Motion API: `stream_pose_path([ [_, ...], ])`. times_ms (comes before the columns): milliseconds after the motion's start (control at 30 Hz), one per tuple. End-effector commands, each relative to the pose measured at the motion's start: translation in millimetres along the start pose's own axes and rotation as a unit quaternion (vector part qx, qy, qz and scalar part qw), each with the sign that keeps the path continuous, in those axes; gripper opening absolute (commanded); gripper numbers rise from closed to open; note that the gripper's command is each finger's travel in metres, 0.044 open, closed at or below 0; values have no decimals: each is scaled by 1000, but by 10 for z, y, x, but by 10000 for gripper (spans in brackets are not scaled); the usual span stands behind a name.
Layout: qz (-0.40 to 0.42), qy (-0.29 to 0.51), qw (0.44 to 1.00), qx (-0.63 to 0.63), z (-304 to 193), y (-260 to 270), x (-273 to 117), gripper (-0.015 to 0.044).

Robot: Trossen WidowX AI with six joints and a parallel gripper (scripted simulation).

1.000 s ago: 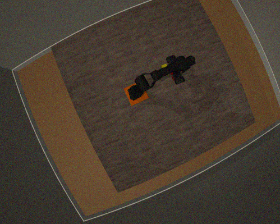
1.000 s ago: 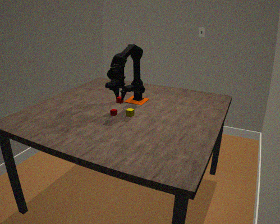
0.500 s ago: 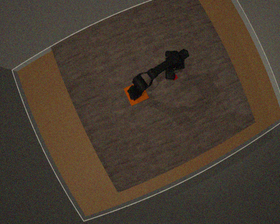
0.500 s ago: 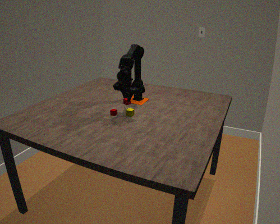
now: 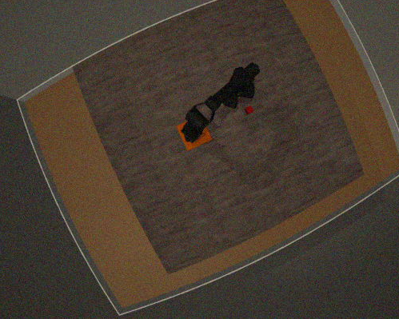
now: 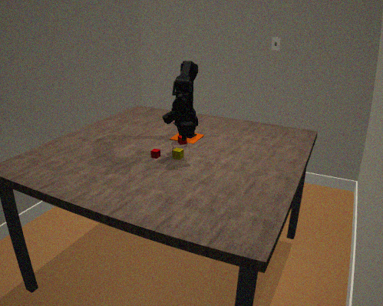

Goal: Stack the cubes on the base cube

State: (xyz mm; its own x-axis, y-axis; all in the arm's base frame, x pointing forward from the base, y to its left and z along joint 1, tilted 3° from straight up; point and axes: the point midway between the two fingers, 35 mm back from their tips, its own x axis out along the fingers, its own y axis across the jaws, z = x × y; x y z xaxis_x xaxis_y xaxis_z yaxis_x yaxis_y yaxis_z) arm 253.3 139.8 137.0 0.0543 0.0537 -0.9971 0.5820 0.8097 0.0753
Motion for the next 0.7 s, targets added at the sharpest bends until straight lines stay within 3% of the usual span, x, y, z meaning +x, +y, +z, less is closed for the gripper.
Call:
stream_pose_path([
  [0,1,-3,1000,17,-18,-2,2,105],
  [667,1,-3,1000,19,-18,3,159,105],
])
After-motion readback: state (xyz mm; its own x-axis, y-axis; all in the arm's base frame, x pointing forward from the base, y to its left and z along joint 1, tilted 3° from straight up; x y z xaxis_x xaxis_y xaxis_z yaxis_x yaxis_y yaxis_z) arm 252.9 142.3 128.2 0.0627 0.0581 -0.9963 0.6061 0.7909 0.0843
